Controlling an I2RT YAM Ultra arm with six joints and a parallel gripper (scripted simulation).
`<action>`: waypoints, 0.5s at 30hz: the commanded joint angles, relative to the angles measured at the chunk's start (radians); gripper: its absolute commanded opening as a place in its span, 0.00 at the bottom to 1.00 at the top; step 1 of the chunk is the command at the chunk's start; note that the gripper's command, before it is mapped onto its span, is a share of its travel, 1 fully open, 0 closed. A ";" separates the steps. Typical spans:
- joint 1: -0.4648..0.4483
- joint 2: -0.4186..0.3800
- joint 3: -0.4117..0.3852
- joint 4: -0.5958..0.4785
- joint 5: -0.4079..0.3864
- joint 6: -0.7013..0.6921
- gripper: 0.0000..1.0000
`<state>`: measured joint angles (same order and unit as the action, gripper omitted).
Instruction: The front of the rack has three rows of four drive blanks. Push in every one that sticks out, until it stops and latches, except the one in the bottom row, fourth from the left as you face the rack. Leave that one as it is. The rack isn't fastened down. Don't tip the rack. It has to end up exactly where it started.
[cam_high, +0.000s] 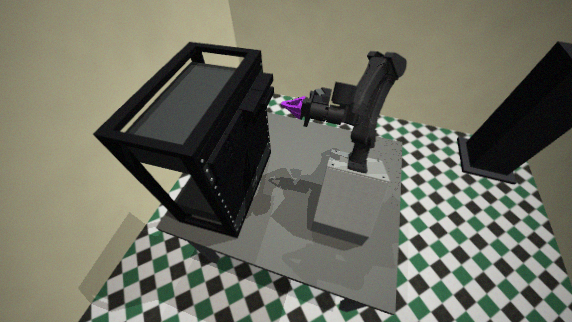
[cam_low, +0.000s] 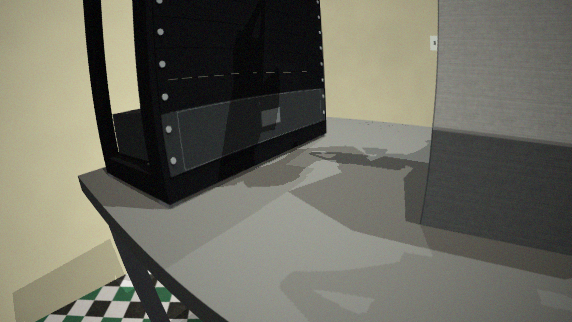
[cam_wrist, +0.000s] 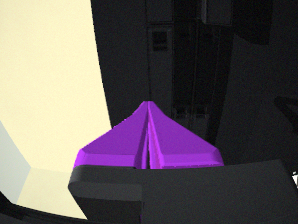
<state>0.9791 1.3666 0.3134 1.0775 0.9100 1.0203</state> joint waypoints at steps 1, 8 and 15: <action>-0.021 0.023 0.049 -0.094 -0.004 0.005 0.00; -0.143 0.121 0.128 -0.063 -0.127 -0.008 0.00; -0.181 0.194 0.190 -0.039 -0.186 -0.011 0.00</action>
<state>0.7773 1.5520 0.4599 1.0164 0.7761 1.0225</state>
